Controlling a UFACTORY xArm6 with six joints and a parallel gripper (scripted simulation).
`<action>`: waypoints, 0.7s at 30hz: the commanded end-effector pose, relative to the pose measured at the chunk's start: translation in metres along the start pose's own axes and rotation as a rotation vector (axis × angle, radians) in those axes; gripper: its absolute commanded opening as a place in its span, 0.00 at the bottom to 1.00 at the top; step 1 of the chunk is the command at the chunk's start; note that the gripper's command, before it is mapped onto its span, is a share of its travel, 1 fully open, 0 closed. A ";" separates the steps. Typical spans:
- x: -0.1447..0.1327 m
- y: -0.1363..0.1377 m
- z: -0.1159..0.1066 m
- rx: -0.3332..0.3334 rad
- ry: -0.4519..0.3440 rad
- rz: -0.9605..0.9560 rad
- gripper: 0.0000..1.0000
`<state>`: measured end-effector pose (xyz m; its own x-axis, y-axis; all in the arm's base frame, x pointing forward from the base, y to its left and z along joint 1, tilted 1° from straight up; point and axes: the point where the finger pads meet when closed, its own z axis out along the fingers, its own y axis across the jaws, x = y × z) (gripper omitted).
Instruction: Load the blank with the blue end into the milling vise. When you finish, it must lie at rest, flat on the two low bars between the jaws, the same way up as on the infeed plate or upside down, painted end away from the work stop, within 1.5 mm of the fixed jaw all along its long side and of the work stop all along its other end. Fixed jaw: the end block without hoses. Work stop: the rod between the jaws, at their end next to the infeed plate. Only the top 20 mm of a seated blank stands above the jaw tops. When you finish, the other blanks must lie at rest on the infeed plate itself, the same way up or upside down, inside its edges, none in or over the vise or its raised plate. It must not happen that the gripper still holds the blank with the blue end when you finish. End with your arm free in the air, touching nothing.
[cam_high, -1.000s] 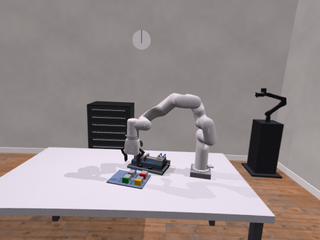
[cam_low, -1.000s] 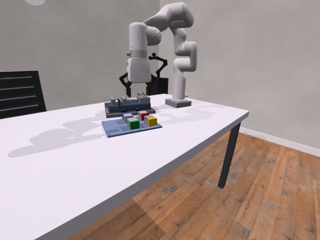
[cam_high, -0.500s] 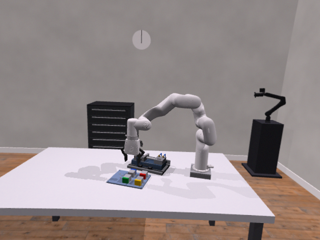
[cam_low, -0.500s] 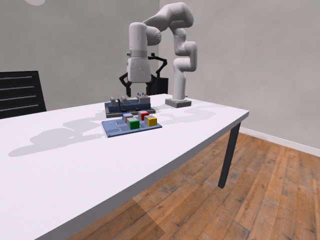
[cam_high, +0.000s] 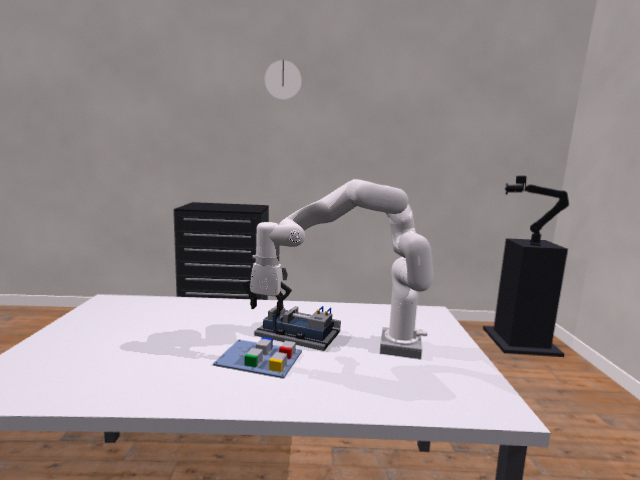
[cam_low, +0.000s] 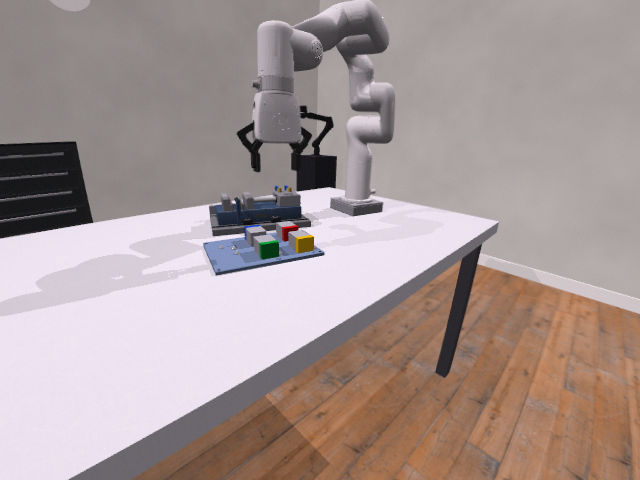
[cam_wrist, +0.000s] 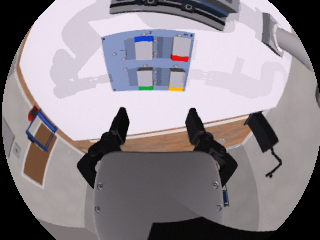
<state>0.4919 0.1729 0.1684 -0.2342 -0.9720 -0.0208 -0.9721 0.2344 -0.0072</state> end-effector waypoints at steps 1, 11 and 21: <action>0.001 0.000 -0.004 0.000 0.000 0.000 1.00; 0.010 0.002 -0.047 0.000 0.000 0.000 1.00; 0.013 0.002 -0.063 0.002 -0.001 0.000 1.00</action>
<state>0.4854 0.1613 0.2172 -0.2340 -0.9721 -0.0179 -0.9722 0.2340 -0.0024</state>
